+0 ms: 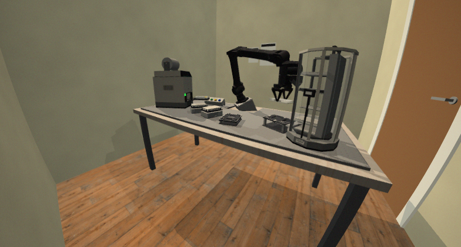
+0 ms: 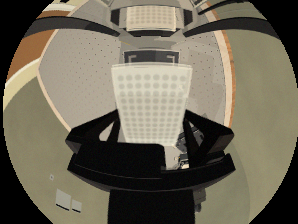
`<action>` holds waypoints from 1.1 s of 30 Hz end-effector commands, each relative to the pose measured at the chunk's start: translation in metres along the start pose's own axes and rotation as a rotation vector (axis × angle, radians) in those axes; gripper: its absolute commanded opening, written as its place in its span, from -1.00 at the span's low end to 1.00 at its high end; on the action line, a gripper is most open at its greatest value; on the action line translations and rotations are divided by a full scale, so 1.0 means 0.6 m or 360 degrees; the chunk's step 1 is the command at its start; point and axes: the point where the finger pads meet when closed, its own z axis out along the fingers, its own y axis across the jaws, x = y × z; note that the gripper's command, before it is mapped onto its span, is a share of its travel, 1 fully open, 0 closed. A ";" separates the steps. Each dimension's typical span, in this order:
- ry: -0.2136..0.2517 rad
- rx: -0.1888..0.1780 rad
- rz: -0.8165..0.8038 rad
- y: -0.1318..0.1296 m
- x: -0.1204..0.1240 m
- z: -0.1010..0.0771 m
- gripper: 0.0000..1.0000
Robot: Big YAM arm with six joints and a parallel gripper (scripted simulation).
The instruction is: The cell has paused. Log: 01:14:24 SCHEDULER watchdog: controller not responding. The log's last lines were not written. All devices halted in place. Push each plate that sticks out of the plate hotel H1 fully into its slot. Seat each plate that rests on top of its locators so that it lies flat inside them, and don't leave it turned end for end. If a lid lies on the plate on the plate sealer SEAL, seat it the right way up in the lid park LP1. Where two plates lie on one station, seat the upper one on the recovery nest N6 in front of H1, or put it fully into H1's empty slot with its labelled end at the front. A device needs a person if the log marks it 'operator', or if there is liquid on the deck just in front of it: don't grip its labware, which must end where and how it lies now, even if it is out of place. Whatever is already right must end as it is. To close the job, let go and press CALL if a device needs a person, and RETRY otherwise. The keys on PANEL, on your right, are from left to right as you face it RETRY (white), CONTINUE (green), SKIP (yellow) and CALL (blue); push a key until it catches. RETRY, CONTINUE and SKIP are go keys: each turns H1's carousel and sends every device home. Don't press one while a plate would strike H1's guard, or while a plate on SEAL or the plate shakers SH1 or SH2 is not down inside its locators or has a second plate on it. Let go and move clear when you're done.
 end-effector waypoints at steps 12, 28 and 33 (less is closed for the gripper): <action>0.0031 -0.0001 0.0011 -0.011 -0.001 0.053 0.64; 0.0031 -0.0001 0.0011 -0.010 0.000 0.076 0.64; 0.0031 -0.0001 0.0011 -0.010 0.001 0.085 0.64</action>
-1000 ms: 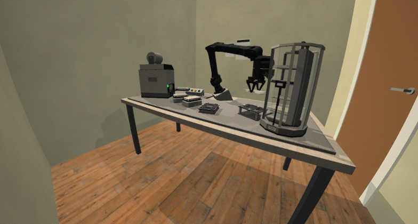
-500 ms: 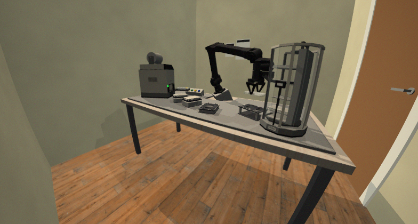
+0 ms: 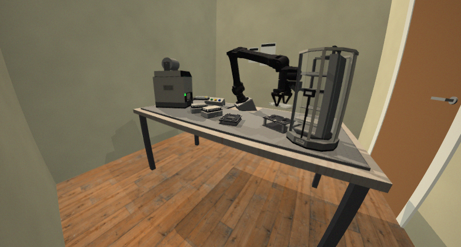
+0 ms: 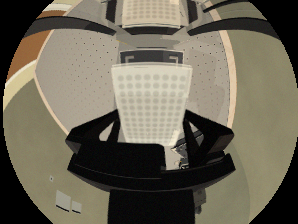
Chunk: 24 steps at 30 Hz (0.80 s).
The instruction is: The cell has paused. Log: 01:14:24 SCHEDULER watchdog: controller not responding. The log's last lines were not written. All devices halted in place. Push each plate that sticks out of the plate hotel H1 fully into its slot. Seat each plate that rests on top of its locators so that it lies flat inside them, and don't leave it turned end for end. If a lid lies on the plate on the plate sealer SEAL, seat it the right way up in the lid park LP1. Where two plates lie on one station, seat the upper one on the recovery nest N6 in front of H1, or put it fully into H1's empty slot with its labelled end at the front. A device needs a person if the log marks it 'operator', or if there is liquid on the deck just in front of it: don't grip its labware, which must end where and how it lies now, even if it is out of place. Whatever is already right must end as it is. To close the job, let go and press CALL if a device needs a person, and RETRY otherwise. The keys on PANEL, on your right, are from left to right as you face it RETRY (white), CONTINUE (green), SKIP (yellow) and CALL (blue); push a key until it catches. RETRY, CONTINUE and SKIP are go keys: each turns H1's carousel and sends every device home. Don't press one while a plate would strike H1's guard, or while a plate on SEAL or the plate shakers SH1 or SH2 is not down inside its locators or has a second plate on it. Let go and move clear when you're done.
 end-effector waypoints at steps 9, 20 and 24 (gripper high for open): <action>0.0031 -0.0002 0.0019 -0.011 0.001 0.048 0.64; 0.0031 -0.0002 0.0011 -0.010 0.002 0.066 0.64; 0.0031 -0.0002 0.0011 -0.010 0.002 0.071 0.64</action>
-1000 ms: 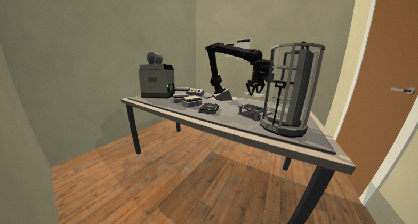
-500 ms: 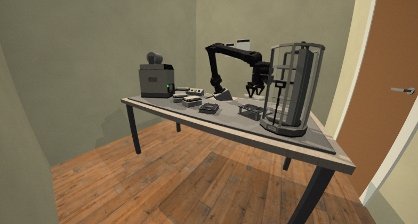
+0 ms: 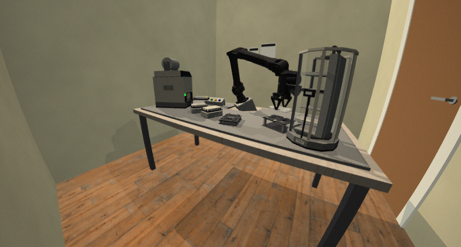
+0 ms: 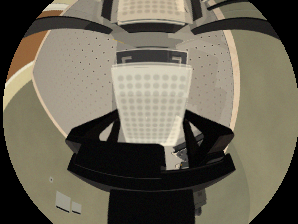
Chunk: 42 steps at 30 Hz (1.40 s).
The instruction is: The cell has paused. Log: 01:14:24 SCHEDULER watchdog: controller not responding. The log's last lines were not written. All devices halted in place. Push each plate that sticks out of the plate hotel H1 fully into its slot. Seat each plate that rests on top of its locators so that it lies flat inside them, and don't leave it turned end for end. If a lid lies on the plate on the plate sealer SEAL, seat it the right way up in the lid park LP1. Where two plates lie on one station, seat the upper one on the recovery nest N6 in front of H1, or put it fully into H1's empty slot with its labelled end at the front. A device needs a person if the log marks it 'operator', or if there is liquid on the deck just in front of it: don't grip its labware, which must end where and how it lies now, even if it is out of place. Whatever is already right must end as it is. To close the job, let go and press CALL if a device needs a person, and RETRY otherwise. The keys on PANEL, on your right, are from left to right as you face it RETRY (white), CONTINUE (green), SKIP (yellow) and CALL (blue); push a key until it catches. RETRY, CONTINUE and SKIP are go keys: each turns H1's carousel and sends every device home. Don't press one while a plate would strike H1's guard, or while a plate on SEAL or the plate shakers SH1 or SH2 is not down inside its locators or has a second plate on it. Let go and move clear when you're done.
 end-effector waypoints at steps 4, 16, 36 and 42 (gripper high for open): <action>0.0030 -0.0002 0.0011 -0.010 0.001 0.039 0.64; 0.0030 -0.0002 0.0016 -0.010 0.002 0.058 0.64; 0.0024 -0.0001 0.0022 -0.011 0.000 0.056 0.64; 0.0024 -0.0001 0.0023 -0.012 0.000 0.055 0.64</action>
